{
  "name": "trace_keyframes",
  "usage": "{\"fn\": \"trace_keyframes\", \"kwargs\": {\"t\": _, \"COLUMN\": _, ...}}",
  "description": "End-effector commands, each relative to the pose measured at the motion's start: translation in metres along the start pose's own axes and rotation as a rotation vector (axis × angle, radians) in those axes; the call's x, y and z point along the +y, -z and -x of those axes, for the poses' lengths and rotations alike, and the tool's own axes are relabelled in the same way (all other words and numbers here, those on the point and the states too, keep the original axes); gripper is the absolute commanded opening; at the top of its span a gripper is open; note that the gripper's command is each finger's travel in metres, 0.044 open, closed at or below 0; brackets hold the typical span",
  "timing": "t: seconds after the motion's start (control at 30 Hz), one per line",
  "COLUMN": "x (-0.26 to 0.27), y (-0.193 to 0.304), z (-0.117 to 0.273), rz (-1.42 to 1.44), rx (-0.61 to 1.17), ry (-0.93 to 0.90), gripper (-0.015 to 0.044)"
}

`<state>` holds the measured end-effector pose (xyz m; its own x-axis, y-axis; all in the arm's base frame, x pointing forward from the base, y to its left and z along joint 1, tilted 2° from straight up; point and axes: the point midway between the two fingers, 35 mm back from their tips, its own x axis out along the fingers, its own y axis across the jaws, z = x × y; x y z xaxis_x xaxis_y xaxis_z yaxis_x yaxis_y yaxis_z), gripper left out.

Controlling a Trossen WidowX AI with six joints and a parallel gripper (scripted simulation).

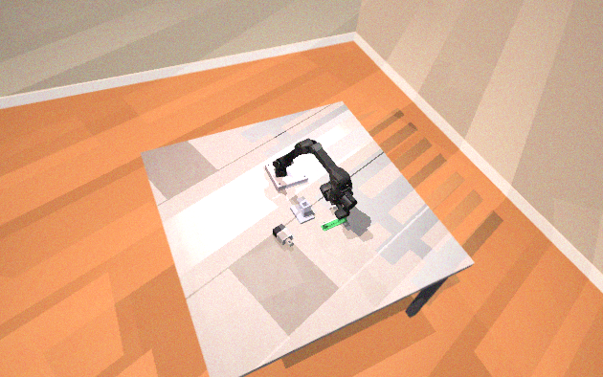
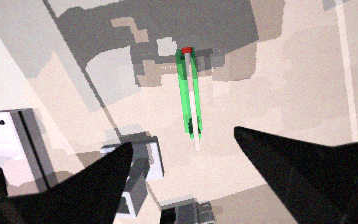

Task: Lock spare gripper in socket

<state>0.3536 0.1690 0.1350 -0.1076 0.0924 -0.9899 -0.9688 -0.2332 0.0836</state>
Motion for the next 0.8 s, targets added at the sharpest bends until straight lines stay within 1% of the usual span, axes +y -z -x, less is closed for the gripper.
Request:
{"fn": "trace_keyframes", "kwargs": {"t": 0.0, "x": 0.004, "y": -0.003, "z": 0.031, "rz": -0.012, "rx": -0.01, "ry": 0.034, "gripper": 0.044}}
{"fn": "trace_keyframes", "kwargs": {"t": 0.13, "x": 0.005, "y": -0.003, "z": 0.035, "rz": -0.014, "rx": -0.011, "ry": 0.037, "gripper": 0.044}}
{"fn": "trace_keyframes", "kwargs": {"t": 0.17, "x": 0.002, "y": 0.0, "z": 0.027, "rz": -0.021, "rx": -0.009, "ry": 0.037, "gripper": 0.044}}
{"fn": "trace_keyframes", "kwargs": {"t": 0.2, "x": 0.0, "y": 0.008, "z": 0.027, "rz": -0.062, "rx": -0.02, "ry": 0.051, "gripper": 0.044}}
{"fn": "trace_keyframes", "kwargs": {"t": 0.43, "x": -0.008, "y": 0.119, "z": 0.027, "rz": -0.627, "rx": -0.183, "ry": 0.247, "gripper": 0.044}}
{"fn": "trace_keyframes", "kwargs": {"t": 0.67, "x": 0.027, "y": 0.229, "z": 0.023, "rz": -1.18, "rx": -0.367, "ry": 0.462, "gripper": 0.044}}
{"fn": "trace_keyframes", "kwargs": {"t": 0.77, "x": 0.039, "y": 0.249, "z": 0.021, "rz": -1.288, "rx": -0.407, "ry": 0.509, "gripper": 0.044}}
